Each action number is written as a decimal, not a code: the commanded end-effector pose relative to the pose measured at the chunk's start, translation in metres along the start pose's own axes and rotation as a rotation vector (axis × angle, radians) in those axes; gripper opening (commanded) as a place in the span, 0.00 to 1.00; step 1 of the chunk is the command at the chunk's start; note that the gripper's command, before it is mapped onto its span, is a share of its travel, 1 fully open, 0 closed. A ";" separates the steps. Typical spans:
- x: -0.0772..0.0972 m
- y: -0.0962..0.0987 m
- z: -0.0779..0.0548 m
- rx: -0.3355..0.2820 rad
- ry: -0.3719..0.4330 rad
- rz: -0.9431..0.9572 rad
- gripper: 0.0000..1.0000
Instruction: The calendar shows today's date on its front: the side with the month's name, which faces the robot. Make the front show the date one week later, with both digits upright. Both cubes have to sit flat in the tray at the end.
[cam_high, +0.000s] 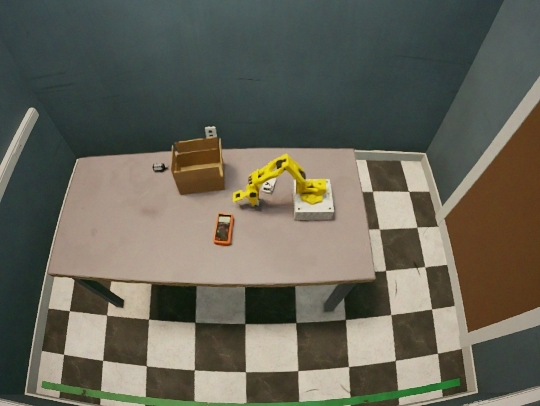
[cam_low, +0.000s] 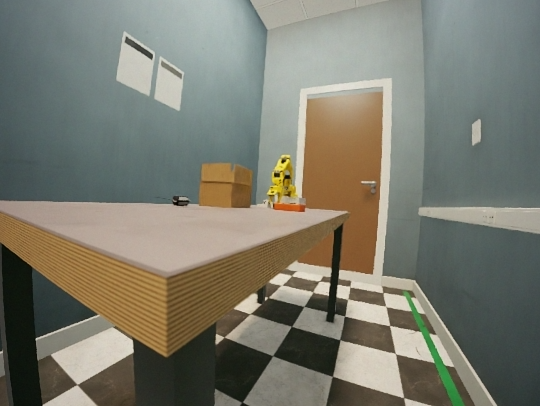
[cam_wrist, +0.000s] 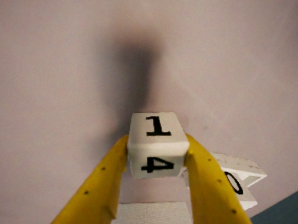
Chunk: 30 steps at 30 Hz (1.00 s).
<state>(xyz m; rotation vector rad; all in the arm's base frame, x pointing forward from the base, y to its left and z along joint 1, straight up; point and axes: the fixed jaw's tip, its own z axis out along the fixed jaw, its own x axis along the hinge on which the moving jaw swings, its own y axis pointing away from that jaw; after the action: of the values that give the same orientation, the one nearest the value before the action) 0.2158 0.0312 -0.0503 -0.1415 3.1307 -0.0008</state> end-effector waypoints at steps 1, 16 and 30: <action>0.002 -0.001 -0.007 -0.001 0.011 -0.004 0.00; 0.002 0.001 -0.042 -0.001 0.011 -0.004 0.00; 0.001 0.001 -0.044 -0.001 -0.012 -0.003 0.00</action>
<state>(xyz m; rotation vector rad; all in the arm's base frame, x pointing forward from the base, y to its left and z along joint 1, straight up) 0.2103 0.0306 -0.0105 -0.1429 3.1591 -0.0039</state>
